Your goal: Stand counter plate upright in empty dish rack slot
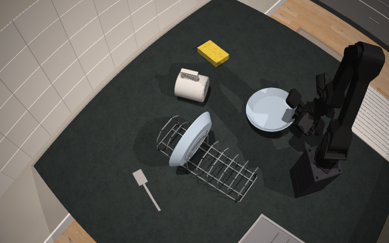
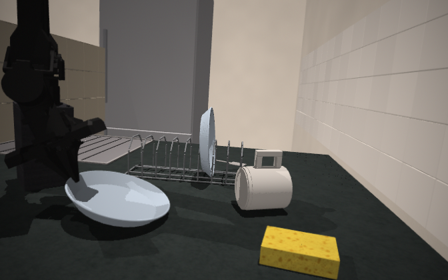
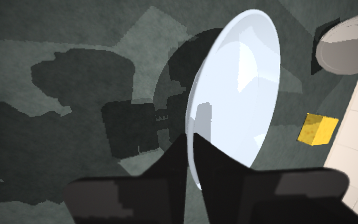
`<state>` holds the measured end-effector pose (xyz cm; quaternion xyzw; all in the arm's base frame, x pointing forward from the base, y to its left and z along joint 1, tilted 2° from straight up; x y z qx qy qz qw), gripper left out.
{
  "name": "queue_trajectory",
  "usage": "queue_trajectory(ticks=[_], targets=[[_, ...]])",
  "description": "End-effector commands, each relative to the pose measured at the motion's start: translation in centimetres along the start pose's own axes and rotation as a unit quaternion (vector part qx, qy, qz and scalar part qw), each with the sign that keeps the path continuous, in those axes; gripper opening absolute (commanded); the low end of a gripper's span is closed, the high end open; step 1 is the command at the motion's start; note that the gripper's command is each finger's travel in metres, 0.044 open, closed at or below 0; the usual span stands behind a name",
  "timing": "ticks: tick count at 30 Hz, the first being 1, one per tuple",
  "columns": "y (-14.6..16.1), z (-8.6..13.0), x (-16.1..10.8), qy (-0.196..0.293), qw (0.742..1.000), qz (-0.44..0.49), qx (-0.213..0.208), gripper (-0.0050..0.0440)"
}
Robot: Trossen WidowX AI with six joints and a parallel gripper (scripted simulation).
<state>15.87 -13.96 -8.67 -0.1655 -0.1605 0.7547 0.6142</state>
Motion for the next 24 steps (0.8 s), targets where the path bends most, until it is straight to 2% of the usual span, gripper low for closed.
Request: queue_trajectory(ticks=[1,24], targets=[[-0.3,0.1,0.0,-0.001,1.000,0.001,0.019,0.0000],[-1.7,0.9,-0.1,-0.004,0.998,0.001,0.064,0.0000]])
Point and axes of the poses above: the point midway between the two fingers, 35 mm back from their tips, its own z axis back along the fingers, its own y axis across the jaws, x = y × z, the point moved 1 cm from there along z, back along the fingers, and after that the axes turned 4 degrees about z, right-handed, at the moved point
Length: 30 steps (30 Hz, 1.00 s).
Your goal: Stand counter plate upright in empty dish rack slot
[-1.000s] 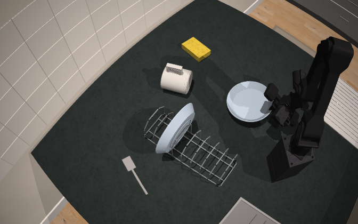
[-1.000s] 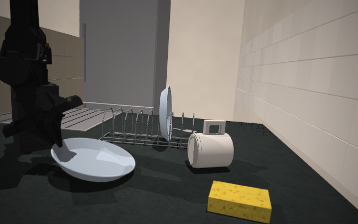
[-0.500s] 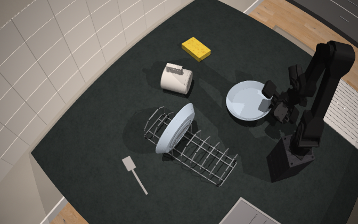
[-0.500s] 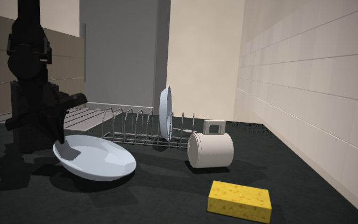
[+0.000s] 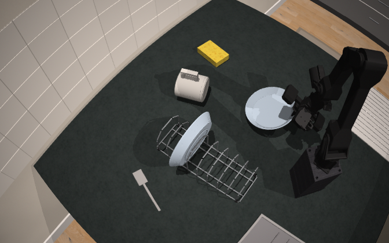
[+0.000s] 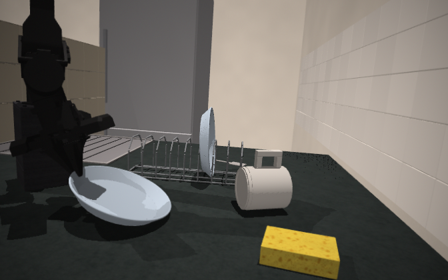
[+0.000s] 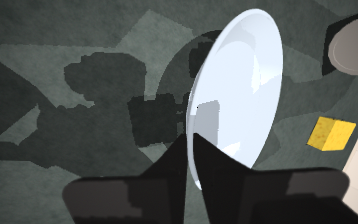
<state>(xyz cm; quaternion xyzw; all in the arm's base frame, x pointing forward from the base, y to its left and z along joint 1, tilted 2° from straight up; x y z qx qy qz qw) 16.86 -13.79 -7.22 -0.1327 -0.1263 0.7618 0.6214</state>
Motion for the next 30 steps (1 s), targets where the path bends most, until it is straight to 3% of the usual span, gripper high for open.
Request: queue_trajectory(ticks=[1,30], targets=[[-0.3,0.1,0.0,0.000,1.000,0.001,0.018,0.0000],[-2.2,1.2,-0.2,-0.004,0.997,0.001,0.076,0.0000]])
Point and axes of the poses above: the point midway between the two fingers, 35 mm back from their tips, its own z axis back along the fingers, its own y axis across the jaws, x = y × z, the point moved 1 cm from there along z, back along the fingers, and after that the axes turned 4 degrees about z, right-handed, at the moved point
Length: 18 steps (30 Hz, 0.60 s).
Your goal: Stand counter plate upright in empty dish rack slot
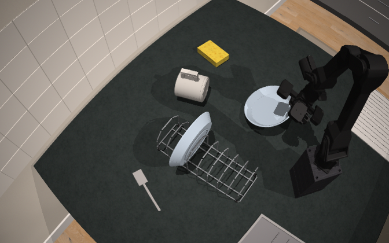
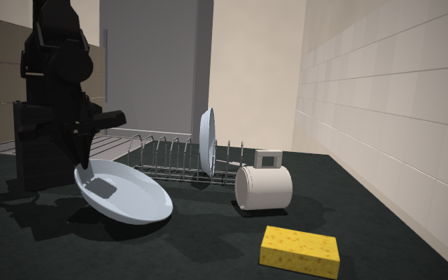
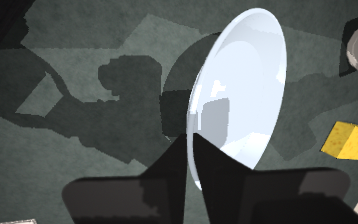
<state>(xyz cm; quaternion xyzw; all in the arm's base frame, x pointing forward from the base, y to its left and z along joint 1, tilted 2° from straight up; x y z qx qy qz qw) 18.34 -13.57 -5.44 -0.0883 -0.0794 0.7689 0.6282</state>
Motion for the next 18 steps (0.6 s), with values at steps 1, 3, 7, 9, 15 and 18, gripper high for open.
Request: queue_trajectory(ticks=[1,3,7,9,15,18], targets=[[-0.2,0.1,0.0,0.001,1.000,0.001,0.013,0.0000],[-0.4,0.2,0.0,0.000,1.000,0.001,0.017,0.0000],[-0.7,0.5,0.0,0.000,1.000,0.001,0.026,0.0000],[-0.8,0.6,0.0,0.000,1.000,0.001,0.031,0.0000],[-1.2,1.0,0.0,0.000,0.999,0.001,0.044,0.0000],[-1.3,1.0,0.0,0.000,0.999,0.001,0.046,0.0000]])
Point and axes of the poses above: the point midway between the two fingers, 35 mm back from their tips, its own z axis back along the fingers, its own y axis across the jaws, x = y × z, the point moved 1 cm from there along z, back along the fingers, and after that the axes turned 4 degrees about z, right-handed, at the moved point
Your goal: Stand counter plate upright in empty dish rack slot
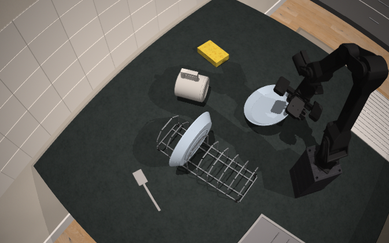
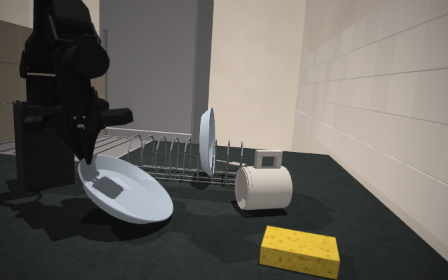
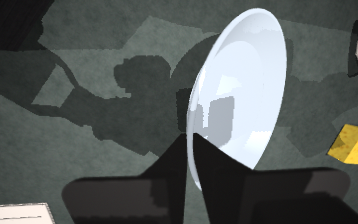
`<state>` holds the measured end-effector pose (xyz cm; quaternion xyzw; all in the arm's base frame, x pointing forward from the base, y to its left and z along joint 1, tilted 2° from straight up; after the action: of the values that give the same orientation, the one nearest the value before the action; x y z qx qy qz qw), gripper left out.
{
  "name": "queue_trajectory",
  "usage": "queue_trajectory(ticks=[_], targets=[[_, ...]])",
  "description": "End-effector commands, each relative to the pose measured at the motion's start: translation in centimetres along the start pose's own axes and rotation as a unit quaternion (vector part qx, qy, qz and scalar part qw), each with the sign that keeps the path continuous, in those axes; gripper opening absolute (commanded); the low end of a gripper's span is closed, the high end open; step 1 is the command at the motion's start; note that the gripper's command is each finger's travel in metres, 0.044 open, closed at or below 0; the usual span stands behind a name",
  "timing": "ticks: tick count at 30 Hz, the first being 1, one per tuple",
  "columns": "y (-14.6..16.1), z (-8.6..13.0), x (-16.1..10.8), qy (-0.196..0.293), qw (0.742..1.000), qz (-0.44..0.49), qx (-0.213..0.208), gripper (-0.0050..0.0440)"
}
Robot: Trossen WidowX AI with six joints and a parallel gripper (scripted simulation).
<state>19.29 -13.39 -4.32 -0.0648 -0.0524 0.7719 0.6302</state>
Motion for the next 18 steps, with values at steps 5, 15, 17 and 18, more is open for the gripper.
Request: queue_trajectory(ticks=[5,15,17,18], targets=[[-0.3,0.4,0.0,0.000,1.000,-0.003,0.015,0.0000],[-0.5,1.6,-0.2,-0.019,0.998,-0.055,0.010,0.0000],[-0.5,1.7,-0.3,-0.021,0.998,-0.061,0.009,0.0000],[-0.5,1.8,-0.3,-0.023,0.997,-0.067,0.008,0.0000]])
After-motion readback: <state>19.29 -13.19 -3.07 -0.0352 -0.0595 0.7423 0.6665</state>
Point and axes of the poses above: the point midway between the two fingers, 35 mm back from their tips, its own z axis back along the fingers, its own y axis across the jaws, x = y × z, the point moved 1 cm from there along z, back along the fingers, and after that the axes turned 4 degrees about z, right-handed, at the moved point
